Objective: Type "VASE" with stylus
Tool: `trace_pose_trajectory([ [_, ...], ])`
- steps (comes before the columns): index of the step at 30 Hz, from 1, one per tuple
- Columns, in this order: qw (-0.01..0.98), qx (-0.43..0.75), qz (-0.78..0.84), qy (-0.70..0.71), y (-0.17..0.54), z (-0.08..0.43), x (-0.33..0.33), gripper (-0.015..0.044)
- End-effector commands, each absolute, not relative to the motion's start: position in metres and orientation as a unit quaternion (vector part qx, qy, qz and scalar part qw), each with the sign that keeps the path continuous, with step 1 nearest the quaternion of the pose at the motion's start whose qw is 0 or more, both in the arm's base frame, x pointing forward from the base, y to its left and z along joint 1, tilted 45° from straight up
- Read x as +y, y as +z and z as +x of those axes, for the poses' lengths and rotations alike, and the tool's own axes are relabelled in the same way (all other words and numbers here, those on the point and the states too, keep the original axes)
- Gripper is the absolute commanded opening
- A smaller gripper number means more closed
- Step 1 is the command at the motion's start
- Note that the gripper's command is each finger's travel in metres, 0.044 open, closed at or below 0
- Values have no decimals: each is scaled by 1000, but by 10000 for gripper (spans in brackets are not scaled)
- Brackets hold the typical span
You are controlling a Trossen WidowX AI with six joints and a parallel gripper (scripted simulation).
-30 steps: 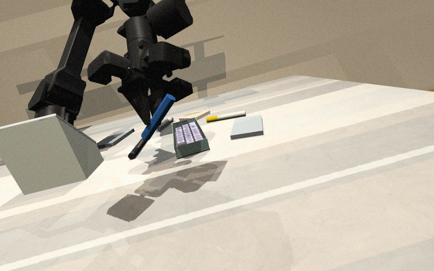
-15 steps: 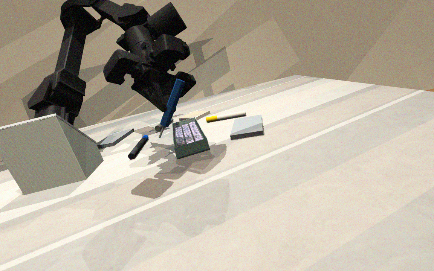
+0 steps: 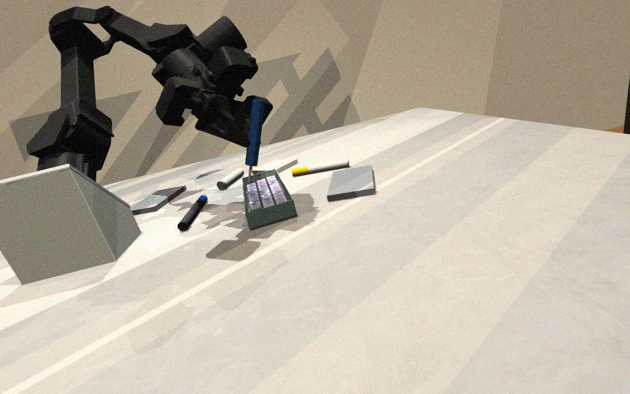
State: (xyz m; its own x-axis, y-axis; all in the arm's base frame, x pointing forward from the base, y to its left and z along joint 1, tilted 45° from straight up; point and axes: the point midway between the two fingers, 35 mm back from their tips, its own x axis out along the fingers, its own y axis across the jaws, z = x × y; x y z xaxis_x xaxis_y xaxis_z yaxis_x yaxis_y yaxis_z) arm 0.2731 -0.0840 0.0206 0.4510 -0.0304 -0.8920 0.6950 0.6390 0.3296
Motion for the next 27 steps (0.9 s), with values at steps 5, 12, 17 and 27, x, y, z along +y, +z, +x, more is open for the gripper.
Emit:
trace_pose_trajectory([
  [5, 806, 399, 377, -221, 41, 278, -67, 0],
  [12, 826, 342, 400, -201, 58, 279, -52, 0],
  [17, 837, 301, 419, -182, 70, 279, -41, 0],
  [27, 843, 266, 438, -162, 80, 278, -31, 0],
])
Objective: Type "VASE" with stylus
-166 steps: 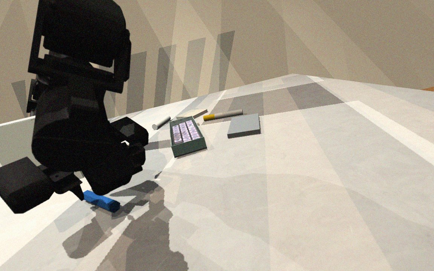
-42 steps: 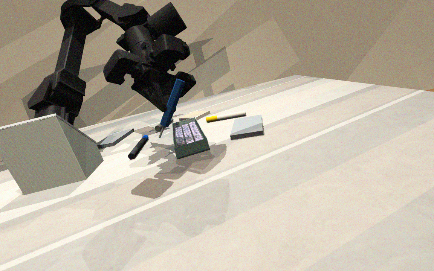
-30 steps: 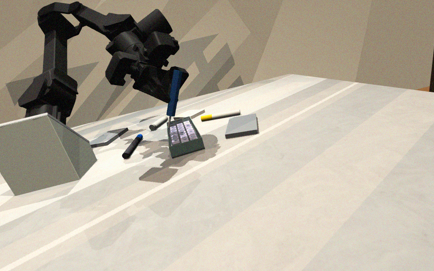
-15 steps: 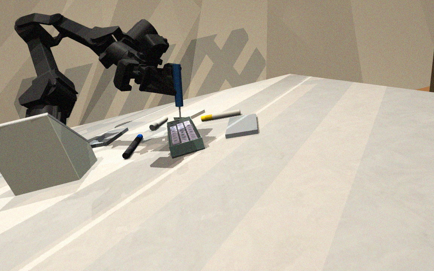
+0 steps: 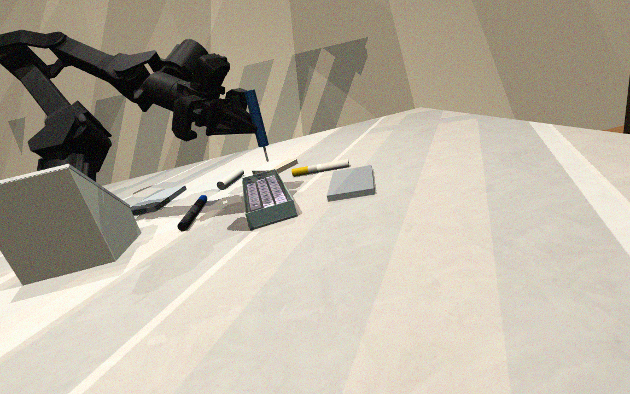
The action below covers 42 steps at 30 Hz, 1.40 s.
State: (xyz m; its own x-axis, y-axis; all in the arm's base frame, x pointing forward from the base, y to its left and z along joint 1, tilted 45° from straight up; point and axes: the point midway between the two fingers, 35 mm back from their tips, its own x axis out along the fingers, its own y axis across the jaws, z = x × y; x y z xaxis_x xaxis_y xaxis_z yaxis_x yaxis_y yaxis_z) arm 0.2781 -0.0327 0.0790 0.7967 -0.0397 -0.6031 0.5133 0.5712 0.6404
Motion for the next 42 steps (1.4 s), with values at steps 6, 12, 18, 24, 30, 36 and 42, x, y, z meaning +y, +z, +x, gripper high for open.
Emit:
trace_pose_trajectory([
  [6, 843, 266, 438, -162, 70, 280, -20, 0],
  [12, 843, 266, 439, -161, 57, 282, -7, 0],
  [18, 843, 266, 439, -161, 55, 282, -6, 53],
  [24, 843, 266, 439, -161, 53, 283, -4, 81],
  [30, 843, 266, 439, -161, 52, 283, -3, 81],
  [36, 843, 266, 439, -161, 50, 283, -1, 81],
  [42, 843, 266, 439, -161, 48, 284, 1, 81],
])
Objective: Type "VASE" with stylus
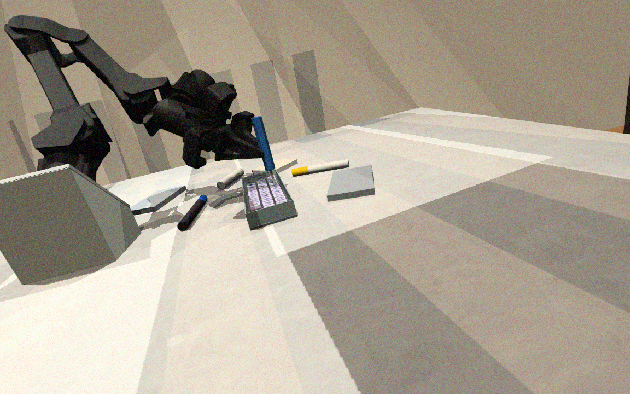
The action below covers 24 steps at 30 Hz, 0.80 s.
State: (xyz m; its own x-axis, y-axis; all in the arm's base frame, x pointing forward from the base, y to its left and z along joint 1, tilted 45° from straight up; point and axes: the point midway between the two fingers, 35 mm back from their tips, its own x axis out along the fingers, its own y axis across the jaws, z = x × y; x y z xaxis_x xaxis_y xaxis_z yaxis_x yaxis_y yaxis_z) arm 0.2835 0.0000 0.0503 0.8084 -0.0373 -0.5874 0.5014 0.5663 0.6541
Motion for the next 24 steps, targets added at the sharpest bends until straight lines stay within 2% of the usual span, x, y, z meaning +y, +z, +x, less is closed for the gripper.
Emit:
trace_pose_trajectory([
  [1, 843, 266, 439, -161, 48, 284, 2, 81],
  [24, 843, 266, 439, -161, 42, 285, 8, 81],
])
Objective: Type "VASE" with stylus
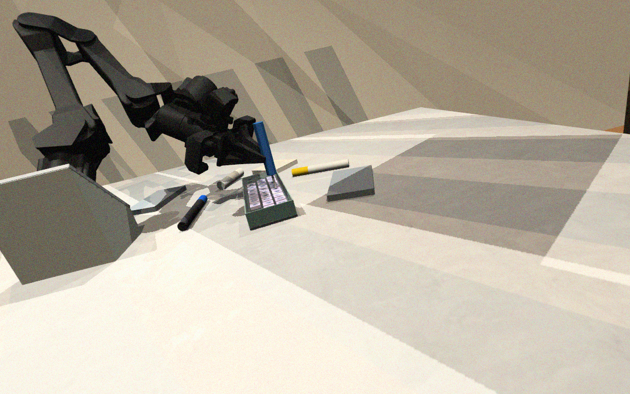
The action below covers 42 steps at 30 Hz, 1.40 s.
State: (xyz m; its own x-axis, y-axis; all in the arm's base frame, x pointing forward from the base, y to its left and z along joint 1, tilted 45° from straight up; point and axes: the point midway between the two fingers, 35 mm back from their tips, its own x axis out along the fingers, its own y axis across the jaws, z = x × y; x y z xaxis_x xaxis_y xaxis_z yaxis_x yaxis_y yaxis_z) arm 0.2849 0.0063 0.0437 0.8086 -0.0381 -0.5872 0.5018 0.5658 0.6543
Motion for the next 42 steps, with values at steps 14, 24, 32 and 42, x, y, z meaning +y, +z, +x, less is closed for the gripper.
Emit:
trace_pose_trajectory([
  [14, 843, 266, 439, -161, 43, 285, 6, 81],
  [24, 843, 266, 439, -161, 65, 281, -15, 81],
  [32, 842, 265, 441, -163, 66, 280, -17, 85],
  [42, 842, 268, 439, -164, 54, 280, -29, 0],
])
